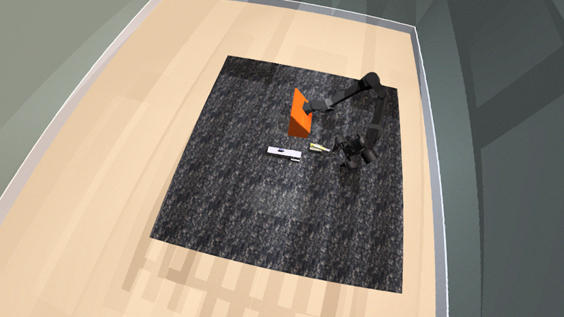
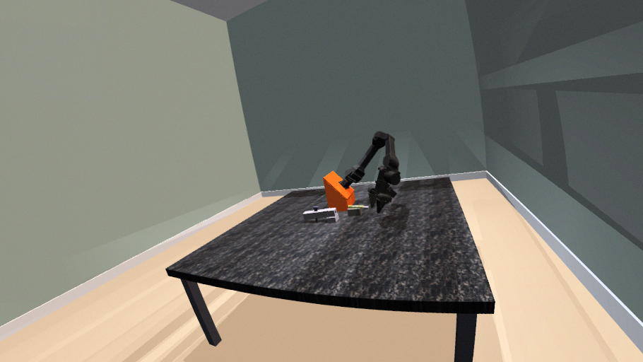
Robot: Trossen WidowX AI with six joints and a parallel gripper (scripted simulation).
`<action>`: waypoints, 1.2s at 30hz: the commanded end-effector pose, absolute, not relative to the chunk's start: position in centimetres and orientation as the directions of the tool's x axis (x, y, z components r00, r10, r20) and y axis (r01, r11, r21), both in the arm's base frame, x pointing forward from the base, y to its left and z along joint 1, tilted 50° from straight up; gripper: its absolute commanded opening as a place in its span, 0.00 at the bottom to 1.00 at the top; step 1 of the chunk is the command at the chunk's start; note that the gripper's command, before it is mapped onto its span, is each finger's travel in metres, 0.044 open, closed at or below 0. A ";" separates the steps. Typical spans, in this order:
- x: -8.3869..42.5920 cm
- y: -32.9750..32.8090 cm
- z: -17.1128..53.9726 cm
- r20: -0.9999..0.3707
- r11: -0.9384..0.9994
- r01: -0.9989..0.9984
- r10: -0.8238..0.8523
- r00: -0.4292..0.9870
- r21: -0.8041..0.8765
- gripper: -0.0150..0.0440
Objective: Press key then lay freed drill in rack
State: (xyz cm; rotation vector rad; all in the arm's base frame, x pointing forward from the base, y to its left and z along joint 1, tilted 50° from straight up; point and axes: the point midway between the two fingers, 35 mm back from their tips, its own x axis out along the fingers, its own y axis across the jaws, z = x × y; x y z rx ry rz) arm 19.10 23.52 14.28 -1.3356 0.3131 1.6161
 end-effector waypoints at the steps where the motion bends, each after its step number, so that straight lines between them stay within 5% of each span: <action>1: 18.8 27.0 17.0 -0.824 -0.517 -0.694 0.530 0.199 -0.500 1.00; 9: 14.1 34.3 24.9 -0.648 -0.495 -0.429 0.660 0.380 -0.755 1.00; 18: 6.5 38.9 34.0 -0.367 -0.253 -0.286 0.796 0.481 -0.924 1.00; 36: -18.1 32.9 46.7 0.002 0.149 -0.443 0.949 0.316 -0.884 1.00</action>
